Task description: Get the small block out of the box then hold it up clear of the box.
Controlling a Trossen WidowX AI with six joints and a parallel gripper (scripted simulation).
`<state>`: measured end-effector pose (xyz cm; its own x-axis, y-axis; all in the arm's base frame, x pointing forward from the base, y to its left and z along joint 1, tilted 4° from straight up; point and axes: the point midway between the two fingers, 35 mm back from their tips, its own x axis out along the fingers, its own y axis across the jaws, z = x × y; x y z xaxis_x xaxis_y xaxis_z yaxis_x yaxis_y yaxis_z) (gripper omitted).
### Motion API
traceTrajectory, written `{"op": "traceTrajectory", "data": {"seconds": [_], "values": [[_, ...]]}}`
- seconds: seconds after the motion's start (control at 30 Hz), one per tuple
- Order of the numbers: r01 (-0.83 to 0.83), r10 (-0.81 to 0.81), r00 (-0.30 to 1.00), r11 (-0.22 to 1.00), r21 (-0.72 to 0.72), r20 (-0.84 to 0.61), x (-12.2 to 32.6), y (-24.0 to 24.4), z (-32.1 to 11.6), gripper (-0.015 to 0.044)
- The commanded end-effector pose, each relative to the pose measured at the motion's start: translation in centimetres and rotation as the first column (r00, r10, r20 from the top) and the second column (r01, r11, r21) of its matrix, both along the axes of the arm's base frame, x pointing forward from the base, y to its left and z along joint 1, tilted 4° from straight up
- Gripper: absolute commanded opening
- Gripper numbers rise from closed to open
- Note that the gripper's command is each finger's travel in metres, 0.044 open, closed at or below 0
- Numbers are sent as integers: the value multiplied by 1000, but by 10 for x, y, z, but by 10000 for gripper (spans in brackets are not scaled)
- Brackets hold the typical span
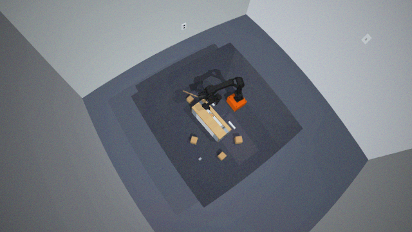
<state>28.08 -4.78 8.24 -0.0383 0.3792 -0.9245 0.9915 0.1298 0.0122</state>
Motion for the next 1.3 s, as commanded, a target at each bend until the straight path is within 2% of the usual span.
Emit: {"op": "traceTrajectory", "data": {"seconds": [0.0,1.03,1.27], "values": [[3,-3,1000,1000,1,-14,-2,1,-9,400],[3,-3,1000,1000,2,-14,-1,7,-59,400],[-1,1,1000,1000,-2,-4,1,10,-54,400]]}}
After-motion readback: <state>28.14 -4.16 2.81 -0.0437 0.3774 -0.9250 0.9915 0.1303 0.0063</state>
